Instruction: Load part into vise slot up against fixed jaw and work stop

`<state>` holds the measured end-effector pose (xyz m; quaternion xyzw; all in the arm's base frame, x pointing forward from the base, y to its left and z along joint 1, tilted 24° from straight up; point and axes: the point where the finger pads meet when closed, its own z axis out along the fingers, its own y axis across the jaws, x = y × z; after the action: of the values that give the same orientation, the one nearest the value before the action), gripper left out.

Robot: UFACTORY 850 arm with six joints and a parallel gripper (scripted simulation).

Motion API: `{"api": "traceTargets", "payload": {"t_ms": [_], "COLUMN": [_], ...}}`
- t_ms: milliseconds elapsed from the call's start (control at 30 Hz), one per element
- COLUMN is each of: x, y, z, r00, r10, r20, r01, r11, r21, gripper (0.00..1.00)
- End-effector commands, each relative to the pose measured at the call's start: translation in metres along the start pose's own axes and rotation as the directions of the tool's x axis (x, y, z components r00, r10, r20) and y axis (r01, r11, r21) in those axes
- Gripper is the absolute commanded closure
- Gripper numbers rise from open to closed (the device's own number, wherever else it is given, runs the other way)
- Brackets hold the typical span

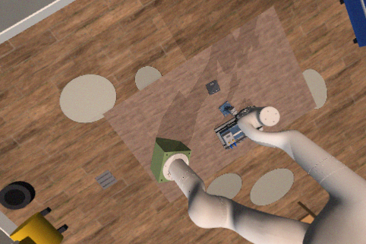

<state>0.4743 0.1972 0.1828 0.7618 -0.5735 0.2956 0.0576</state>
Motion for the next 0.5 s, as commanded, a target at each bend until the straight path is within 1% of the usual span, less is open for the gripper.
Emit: {"api": "traceTargets", "payload": {"t_ms": [0, 233, 300, 467], "x": [-0.0004, -0.0014, -0.0014, -0.0021], "y": [-0.0007, -0.0007, -0.0007, -0.0007], "z": [-0.0005, -0.0005, -0.0005, -0.0004], "r00": [0.999, 0.993, 0.993, 0.984], "r10": [0.001, 0.001, 0.001, 0.001], "r20": [-0.033, -0.116, -0.116, -0.177], "r01": [-0.001, -0.001, -0.001, -0.001], "r11": [1.0, 1.0, 1.0, 1.0], "r21": [0.001, 0.001, 0.001, 0.001], "gripper": [1.0, 1.0, 1.0, 1.0]}}
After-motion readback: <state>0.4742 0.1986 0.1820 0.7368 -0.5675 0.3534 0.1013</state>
